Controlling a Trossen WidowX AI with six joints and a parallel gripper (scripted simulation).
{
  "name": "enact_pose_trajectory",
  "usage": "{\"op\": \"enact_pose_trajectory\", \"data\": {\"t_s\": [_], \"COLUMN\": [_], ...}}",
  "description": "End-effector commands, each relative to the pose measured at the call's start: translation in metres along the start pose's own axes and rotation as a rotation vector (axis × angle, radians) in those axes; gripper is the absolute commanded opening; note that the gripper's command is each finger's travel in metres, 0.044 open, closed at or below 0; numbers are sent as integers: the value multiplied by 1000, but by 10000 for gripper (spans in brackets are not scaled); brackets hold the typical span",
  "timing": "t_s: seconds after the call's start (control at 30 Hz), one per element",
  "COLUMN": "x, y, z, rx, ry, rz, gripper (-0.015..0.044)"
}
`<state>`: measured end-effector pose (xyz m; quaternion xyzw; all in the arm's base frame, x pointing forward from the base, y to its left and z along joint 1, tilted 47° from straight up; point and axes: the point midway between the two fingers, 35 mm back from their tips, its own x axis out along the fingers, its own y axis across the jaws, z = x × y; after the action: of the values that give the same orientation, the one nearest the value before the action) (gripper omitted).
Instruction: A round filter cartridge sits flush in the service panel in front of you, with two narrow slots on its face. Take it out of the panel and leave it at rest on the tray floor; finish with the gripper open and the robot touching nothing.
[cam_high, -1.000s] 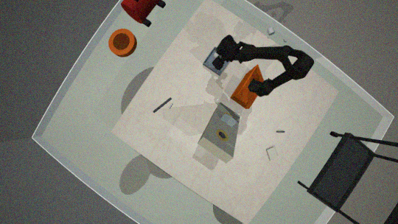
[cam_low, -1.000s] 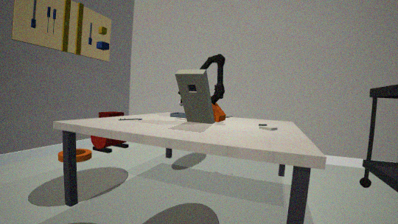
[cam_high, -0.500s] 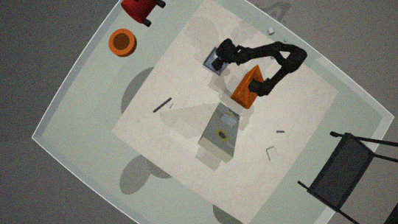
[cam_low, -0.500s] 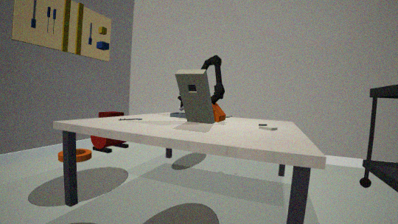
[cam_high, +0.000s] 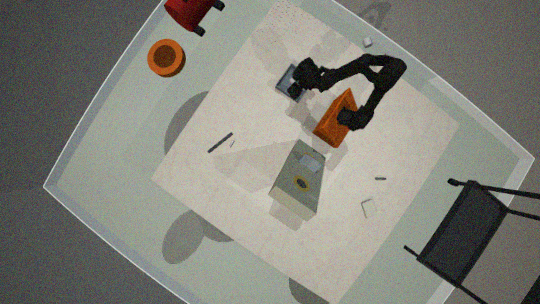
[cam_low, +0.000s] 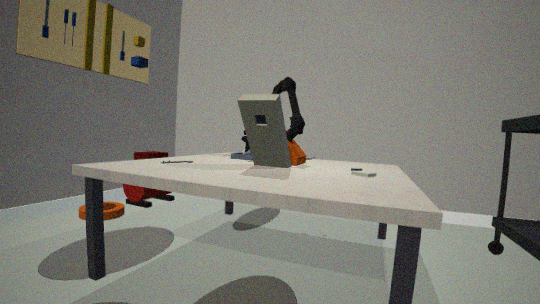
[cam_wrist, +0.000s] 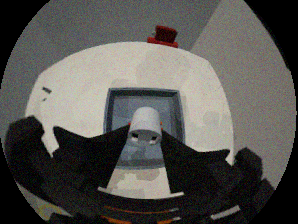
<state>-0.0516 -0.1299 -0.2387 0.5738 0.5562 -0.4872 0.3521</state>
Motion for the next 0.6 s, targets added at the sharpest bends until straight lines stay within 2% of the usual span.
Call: {"op": "enact_pose_trajectory", "data": {"t_s": [0.0, 0.37, 0.47, 0.57], "x": [-1, -1, -2, -29], "y": [0, 0, 0, 0], "z": [1, 1, 3, 20], "rx": [1, 1, 1, 0], "ry": [-3, -3, -3, -2], "rz": [0, 0, 0, 1], "gripper": [157, 440, 440, 440]}}
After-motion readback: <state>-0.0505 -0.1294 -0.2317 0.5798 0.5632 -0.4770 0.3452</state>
